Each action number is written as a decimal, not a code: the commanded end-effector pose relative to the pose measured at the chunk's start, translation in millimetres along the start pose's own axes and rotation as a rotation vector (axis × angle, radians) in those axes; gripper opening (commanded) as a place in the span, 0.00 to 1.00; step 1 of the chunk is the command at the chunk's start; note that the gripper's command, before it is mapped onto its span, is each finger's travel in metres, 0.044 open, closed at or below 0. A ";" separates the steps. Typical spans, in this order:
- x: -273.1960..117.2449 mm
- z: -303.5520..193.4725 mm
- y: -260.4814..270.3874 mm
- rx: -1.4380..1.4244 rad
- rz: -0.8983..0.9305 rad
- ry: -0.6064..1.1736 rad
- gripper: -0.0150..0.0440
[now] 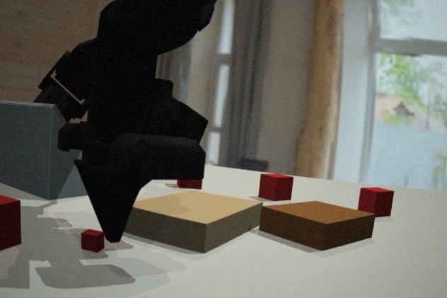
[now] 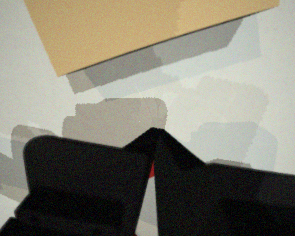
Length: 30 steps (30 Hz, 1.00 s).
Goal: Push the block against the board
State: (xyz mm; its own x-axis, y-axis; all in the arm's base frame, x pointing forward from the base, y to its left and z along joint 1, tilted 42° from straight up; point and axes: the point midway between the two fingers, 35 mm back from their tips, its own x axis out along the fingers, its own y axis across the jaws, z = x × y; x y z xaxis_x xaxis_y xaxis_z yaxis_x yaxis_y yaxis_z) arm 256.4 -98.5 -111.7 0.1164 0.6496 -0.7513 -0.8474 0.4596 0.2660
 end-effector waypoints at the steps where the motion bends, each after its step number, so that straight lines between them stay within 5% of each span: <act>1: -0.1 -8.3 -1.1 -0.004 0.000 0.006 0.25; 30: -0.6 -54.0 -0.9 -0.004 -0.001 0.008 0.25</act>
State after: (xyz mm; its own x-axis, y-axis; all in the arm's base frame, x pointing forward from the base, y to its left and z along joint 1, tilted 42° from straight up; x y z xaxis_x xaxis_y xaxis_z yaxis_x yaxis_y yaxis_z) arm 232.9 -128.5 -140.0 0.1174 0.6449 -0.7552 -0.8472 0.4618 0.2626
